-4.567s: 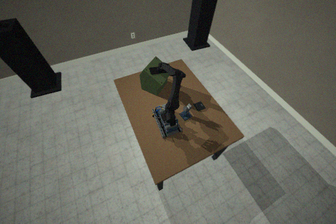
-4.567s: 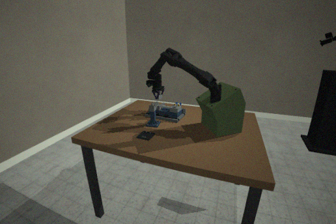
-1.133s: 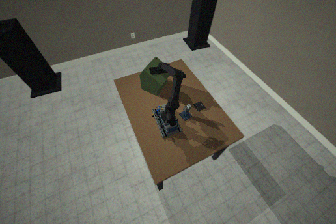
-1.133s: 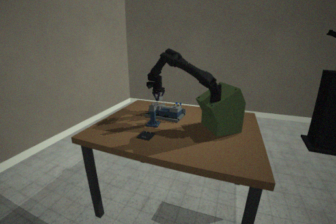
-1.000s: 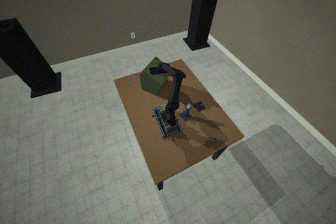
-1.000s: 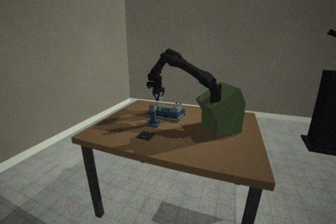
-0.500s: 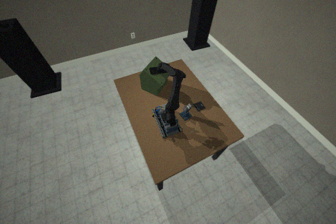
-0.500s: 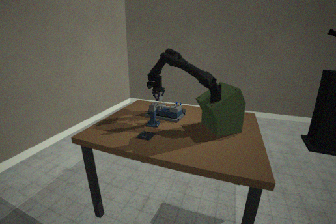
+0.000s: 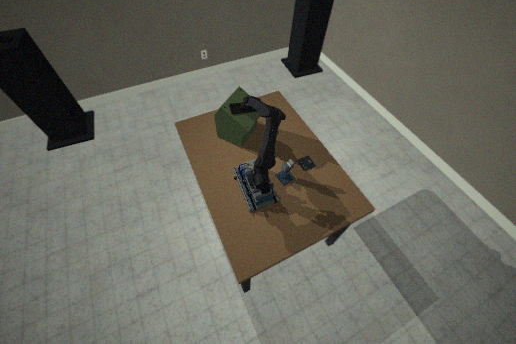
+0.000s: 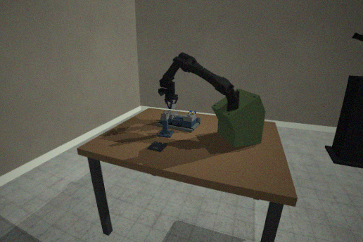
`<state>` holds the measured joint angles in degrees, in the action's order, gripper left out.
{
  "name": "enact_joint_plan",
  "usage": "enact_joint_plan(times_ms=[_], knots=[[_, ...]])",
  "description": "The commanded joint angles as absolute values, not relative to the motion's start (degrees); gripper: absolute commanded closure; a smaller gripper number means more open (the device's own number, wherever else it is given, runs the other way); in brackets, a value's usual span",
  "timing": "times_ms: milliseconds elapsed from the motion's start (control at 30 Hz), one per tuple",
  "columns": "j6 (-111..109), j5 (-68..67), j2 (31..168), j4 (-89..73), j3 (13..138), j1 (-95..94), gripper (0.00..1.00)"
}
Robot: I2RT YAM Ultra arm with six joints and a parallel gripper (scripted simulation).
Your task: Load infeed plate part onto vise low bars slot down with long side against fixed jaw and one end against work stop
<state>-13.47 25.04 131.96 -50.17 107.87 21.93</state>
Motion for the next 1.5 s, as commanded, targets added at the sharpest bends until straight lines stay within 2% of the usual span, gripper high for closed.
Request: enact_joint_plan(times_ms=[0,1467], knots=[[-13.2,24.8,129.6,-49.2,106.7,22.9,1.00],[-13.5,24.8,129.4,-50.7,107.1,22.9,1.00]])
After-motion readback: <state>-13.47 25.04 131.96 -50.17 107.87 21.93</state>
